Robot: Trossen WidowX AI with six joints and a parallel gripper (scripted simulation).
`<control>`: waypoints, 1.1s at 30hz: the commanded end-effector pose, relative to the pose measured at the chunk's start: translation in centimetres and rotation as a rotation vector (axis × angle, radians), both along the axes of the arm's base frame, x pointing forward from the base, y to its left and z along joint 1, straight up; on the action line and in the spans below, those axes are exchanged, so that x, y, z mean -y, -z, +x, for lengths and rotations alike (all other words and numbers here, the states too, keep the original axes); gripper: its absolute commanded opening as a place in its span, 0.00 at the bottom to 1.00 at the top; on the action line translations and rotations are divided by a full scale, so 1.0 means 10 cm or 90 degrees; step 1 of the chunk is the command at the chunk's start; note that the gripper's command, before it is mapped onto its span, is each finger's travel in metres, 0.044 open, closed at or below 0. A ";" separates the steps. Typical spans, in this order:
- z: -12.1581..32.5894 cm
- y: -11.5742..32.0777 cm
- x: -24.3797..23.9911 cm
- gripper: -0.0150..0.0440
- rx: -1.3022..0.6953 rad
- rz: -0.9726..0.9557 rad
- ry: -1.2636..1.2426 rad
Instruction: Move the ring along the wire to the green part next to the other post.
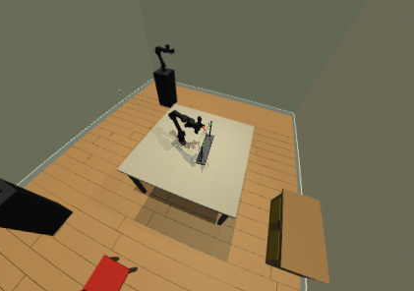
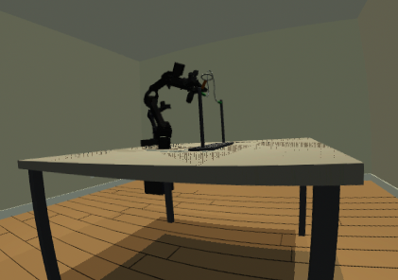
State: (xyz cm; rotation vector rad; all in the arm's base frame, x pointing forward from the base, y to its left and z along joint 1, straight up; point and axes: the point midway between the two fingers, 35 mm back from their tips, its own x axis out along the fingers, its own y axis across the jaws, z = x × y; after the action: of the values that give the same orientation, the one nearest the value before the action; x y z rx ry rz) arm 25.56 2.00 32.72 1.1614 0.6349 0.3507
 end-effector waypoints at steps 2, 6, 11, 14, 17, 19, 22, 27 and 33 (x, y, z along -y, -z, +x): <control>0.01 0.01 0.01 0.00 0.007 -0.049 0.000; 0.01 0.03 0.02 0.00 0.010 -0.081 0.001; 0.01 0.06 0.03 0.00 0.013 -0.124 0.002; 0.01 0.07 0.04 0.00 0.016 -0.147 0.002; 0.01 0.09 0.05 0.00 0.018 -0.170 0.003; 0.01 0.10 0.05 0.00 0.019 -0.186 0.003; 0.02 0.11 0.06 0.00 0.021 -0.210 0.004; 0.02 0.13 0.08 0.00 0.026 -0.252 0.005; 0.02 0.16 0.11 0.00 0.031 -0.303 0.006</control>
State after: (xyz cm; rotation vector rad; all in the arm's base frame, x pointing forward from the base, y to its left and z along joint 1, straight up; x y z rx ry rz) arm 25.77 1.03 30.94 0.7485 0.6367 0.2139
